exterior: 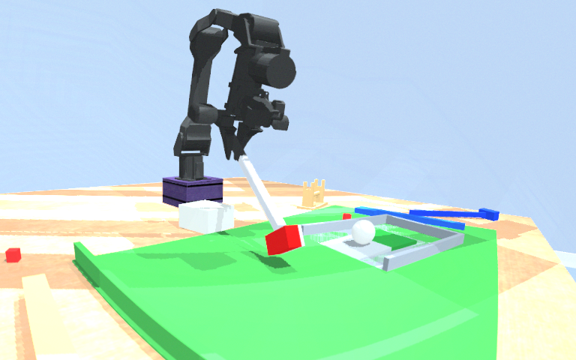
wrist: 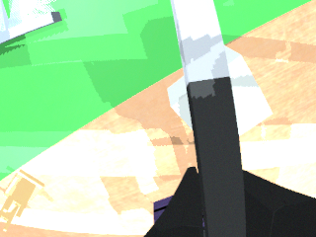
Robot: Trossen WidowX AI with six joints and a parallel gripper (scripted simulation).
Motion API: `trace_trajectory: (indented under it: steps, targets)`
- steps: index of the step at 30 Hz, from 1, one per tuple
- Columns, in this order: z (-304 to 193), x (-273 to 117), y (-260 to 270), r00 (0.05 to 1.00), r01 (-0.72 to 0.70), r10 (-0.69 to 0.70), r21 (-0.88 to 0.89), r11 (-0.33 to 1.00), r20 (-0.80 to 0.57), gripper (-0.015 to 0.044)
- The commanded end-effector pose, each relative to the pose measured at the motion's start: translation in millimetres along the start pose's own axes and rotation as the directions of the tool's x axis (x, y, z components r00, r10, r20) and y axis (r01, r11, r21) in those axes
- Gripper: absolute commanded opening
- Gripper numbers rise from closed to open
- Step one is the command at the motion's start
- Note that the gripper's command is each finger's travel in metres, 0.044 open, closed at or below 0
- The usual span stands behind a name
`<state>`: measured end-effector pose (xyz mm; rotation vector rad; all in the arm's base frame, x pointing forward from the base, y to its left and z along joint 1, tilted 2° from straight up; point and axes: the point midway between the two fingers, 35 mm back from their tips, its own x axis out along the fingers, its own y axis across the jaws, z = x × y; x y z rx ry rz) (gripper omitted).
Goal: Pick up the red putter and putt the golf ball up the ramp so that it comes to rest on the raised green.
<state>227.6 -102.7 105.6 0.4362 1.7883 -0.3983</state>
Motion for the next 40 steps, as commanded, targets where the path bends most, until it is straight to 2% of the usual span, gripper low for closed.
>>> trace_trajectory:
  steps: [1, 8, 40]
  targets:
    - [-3, -23, 2, 1.0, -0.006, 0.006, 0.002, 1.0, 0.025, 0.0]
    - [-13, -50, 2, 1.0, -0.006, 0.006, 0.002, 1.0, 0.029, 0.0]
    - [-11, -42, 1, 1.0, -0.002, 0.002, -0.002, 1.0, 0.02, 0.0]
